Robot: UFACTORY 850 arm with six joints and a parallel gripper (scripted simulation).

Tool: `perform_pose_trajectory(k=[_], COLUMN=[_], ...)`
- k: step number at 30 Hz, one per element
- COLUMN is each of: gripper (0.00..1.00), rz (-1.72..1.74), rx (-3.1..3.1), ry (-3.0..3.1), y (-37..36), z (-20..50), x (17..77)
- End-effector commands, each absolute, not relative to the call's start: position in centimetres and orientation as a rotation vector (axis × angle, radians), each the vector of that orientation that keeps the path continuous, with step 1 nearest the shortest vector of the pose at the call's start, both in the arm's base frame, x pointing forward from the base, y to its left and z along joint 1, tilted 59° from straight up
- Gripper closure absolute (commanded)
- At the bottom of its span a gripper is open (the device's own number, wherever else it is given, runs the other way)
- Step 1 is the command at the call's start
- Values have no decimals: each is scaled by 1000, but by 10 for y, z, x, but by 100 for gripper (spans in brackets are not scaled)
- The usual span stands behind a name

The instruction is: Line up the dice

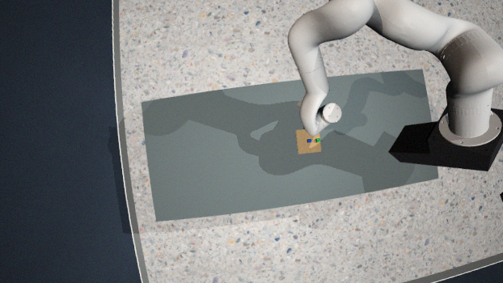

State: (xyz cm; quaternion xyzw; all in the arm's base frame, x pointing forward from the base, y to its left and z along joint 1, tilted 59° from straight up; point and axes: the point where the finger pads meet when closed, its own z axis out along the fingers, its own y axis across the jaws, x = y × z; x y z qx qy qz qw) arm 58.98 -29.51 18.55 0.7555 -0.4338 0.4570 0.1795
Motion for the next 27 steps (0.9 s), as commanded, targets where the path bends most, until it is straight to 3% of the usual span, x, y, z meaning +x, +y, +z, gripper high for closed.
perform_pose_trajectory(k=[1, 15, 27], gripper=[85, 85, 85], rz=[1292, 1292, 1292], rx=[2136, 2136, 2136], ry=[-1226, -1226, -1226], y=[-295, -284, -232], z=[186, 194, 234], x=[590, 582, 540])
